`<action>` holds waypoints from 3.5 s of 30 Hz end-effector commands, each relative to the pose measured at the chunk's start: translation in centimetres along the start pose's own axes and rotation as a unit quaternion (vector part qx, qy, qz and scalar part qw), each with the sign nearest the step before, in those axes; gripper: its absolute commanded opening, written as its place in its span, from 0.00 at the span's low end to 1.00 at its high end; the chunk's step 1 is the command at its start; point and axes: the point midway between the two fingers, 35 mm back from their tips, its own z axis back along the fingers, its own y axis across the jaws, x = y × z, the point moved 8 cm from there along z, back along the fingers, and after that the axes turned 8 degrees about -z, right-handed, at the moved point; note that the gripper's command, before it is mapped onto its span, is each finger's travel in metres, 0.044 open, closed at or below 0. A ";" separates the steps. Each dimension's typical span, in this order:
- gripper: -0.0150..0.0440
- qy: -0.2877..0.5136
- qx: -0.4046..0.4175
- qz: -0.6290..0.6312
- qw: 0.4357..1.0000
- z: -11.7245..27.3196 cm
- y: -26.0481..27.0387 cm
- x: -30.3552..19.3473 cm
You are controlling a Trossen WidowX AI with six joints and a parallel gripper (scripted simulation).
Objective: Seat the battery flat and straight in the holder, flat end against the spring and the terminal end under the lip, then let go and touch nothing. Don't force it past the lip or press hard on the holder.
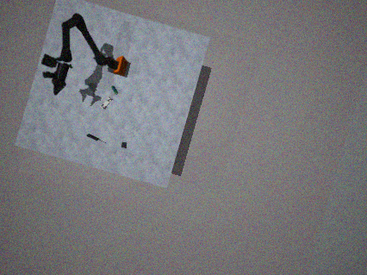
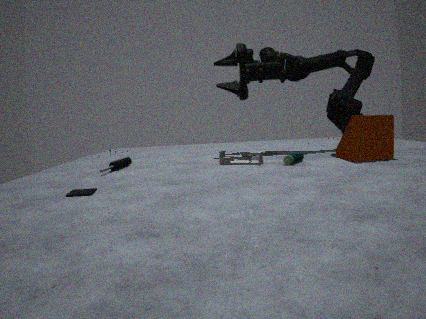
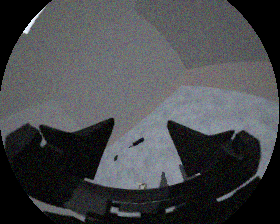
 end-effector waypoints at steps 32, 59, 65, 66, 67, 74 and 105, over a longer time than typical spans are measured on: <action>0.64 0.690 -0.064 0.530 0.489 6.2 7.0 -25.1; 0.64 0.689 -0.065 0.530 0.489 6.1 3.5 -27.7; 0.46 0.689 -0.065 0.530 0.489 6.1 3.4 -27.8; 0.45 0.689 -0.065 0.530 0.489 6.1 3.4 -27.8; 0.44 0.689 -0.065 0.530 0.489 6.1 3.4 -27.8; 0.37 0.689 -0.065 0.530 0.489 6.1 3.4 -27.8; 0.37 0.570 -0.387 0.218 0.691 -4.3 8.4 -21.1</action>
